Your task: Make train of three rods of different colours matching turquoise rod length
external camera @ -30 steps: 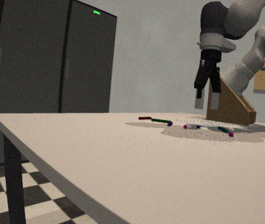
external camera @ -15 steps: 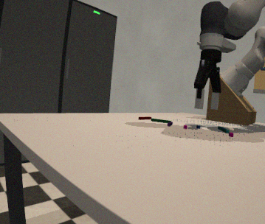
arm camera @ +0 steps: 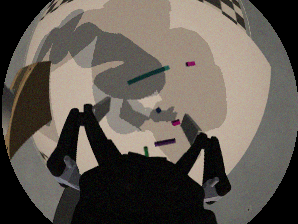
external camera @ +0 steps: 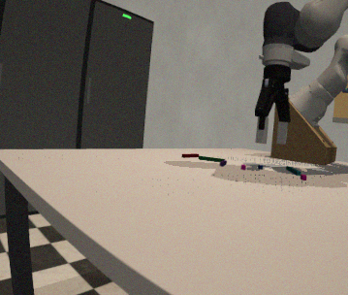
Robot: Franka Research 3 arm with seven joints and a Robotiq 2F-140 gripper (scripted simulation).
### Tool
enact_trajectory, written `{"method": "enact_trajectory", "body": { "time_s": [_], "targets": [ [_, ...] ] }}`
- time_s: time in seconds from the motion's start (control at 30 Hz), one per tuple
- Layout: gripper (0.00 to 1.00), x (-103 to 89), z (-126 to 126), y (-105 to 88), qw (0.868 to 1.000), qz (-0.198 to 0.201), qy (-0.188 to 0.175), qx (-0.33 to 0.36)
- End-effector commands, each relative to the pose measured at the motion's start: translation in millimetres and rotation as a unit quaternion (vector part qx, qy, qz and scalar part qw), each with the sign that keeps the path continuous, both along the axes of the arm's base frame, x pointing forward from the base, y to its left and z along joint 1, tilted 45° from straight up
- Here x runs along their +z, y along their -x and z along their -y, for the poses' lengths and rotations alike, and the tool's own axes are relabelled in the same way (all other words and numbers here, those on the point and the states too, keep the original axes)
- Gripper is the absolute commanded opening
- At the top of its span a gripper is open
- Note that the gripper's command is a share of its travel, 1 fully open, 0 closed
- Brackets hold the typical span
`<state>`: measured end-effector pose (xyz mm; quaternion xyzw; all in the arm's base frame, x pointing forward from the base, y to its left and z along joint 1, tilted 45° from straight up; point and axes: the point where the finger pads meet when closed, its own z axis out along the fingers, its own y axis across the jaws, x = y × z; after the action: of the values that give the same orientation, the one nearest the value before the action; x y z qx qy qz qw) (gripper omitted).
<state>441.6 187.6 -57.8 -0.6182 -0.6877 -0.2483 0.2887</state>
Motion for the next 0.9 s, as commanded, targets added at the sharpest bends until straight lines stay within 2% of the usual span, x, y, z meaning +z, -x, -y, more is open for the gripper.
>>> {"method": "enact_trajectory", "body": {
  "time_s": [0.0, 0.43, 0.53, 0.63, 0.77, 0.87],
  "targets": [
    [1.0, 1.7, -0.4, -1.8, 1.0, 0.001, 0.0, 0.0],
    [1.0, 1.1, 0.0, -2.1, 1.0, 0.007, -0.002, 0.007],
    [1.0, -1.2, 1.9, -2.9, 0.999, 0.032, -0.006, 0.032],
    [1.0, -5.1, 5.1, -4.3, 0.994, 0.074, -0.013, 0.074],
    [1.0, -6.1, 5.9, -4.7, 0.993, 0.085, -0.015, 0.085],
    [1.0, -8.6, 8.0, -5.5, 0.987, 0.111, -0.019, 0.111]
  ]
}}
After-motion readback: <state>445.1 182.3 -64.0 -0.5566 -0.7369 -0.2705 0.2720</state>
